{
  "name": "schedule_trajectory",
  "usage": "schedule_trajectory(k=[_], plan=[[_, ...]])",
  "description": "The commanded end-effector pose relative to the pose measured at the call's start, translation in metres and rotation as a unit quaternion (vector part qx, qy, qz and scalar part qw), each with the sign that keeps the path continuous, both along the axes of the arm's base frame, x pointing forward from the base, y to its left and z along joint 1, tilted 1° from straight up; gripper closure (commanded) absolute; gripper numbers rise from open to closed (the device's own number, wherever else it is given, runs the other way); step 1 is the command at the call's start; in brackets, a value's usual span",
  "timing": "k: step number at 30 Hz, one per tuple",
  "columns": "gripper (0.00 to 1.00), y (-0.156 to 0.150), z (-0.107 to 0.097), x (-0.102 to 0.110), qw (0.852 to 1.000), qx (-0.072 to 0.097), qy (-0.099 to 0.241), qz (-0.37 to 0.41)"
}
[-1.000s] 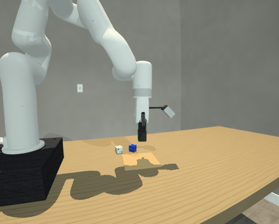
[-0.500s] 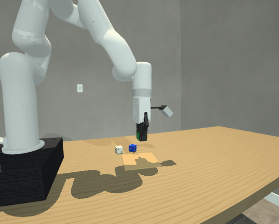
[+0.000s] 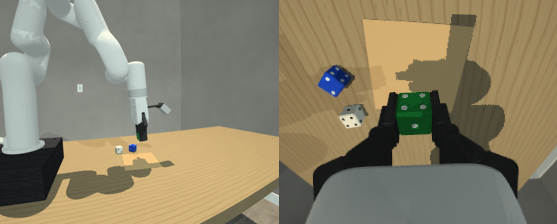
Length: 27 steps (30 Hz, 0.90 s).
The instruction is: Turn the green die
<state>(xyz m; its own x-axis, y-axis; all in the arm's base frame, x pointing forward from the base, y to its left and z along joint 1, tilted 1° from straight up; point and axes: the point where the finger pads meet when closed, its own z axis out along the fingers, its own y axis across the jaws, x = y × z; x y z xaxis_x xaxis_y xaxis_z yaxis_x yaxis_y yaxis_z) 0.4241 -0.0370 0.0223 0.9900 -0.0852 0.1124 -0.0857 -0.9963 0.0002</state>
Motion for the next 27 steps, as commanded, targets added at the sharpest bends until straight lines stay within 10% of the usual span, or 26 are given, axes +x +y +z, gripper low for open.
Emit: schedule_trajectory(k=[1, 27], plan=[[0.73, -0.0013, 0.0004, 0.0005, 0.996, -0.008, -0.085, 0.001], [0.73, -0.0018, -0.0022, -0.0010, 0.940, -0.030, -0.340, -0.003]])
